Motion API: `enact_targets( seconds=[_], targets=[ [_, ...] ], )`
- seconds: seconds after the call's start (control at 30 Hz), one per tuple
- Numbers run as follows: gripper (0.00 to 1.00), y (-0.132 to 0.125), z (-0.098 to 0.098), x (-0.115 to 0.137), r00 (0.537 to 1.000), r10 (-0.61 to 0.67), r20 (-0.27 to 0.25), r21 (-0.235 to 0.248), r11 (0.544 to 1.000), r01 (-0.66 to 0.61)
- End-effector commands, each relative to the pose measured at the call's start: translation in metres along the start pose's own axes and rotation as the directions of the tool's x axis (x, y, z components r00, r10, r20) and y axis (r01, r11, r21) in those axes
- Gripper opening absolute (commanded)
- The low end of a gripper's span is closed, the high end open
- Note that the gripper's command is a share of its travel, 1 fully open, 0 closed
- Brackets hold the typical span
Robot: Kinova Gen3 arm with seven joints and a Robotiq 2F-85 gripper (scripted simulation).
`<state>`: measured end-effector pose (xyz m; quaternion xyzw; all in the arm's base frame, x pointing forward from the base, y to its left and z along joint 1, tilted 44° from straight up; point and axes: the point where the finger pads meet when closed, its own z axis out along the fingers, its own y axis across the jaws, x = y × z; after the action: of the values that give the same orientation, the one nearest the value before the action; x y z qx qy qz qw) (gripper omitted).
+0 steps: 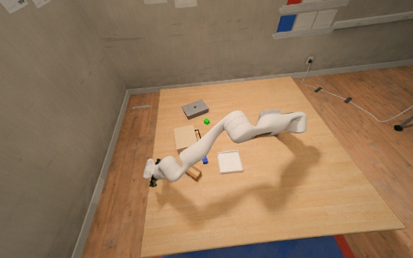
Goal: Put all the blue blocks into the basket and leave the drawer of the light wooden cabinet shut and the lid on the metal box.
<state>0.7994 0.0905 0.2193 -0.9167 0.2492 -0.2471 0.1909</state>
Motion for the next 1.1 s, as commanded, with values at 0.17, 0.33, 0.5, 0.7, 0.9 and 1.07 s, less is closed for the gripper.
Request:
enact_targets(
  seconds=[0.17,0.33,0.5,0.7,0.9,1.07],
  targets=[
    [1.00,0.000,-0.001,0.002,1.000,0.001,-0.003,0.000,1.000,-0.001],
    [1.00,0.000,-0.001,0.002,1.000,0.001,-0.003,0.000,1.000,-0.001],
    [1.00,0.000,-0.001,0.002,1.000,0.001,-0.003,0.000,1.000,-0.001],
    [0.10,0.008,-0.001,-0.002,1.000,0.000,0.013,-0.002,1.000,0.000],
    [0.10,0.054,-0.002,-0.029,0.993,-0.009,0.118,-0.004,1.000,0.010],
    [0.10,0.100,-0.015,-0.064,0.971,-0.027,0.236,0.021,1.000,0.023]
  ],
)
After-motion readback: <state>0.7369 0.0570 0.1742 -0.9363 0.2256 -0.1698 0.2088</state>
